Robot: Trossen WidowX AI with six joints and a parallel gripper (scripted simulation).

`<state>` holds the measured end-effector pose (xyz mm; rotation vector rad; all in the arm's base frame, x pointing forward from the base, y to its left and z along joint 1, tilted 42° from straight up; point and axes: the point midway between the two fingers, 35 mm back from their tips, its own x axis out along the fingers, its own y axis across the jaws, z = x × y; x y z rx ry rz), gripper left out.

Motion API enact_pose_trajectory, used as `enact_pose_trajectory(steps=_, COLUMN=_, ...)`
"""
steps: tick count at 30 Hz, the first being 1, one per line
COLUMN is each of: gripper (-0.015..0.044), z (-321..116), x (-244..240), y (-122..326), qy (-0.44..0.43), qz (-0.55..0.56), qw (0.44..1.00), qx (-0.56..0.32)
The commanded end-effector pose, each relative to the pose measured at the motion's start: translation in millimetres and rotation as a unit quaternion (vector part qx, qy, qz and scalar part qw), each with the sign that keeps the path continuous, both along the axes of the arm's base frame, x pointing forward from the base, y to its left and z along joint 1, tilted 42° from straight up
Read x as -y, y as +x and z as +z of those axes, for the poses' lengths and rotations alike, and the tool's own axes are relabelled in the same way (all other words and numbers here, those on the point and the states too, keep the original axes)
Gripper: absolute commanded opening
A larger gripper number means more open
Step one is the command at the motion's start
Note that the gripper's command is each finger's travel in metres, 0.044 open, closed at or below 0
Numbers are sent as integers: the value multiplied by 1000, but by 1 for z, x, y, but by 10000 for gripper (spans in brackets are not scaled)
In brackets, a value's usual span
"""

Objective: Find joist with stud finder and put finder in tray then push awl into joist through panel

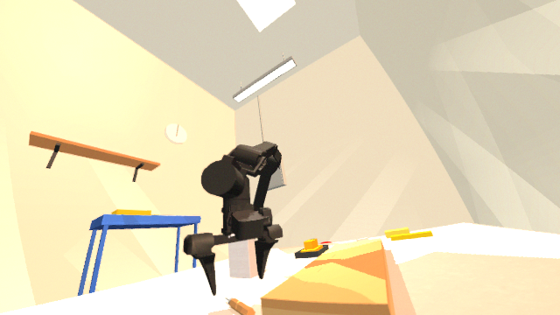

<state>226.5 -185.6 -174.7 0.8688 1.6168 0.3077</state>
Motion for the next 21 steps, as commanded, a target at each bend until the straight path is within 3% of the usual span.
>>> enact_pose_trajectory(steps=1, gripper=440, z=2, x=1, y=3, qy=-5, qz=0, qw=1000, qx=2)
enact_pose_trajectory(steps=21, gripper=440, z=-6, x=-14, y=5, qy=-4, qz=0, qw=1000, qx=2)
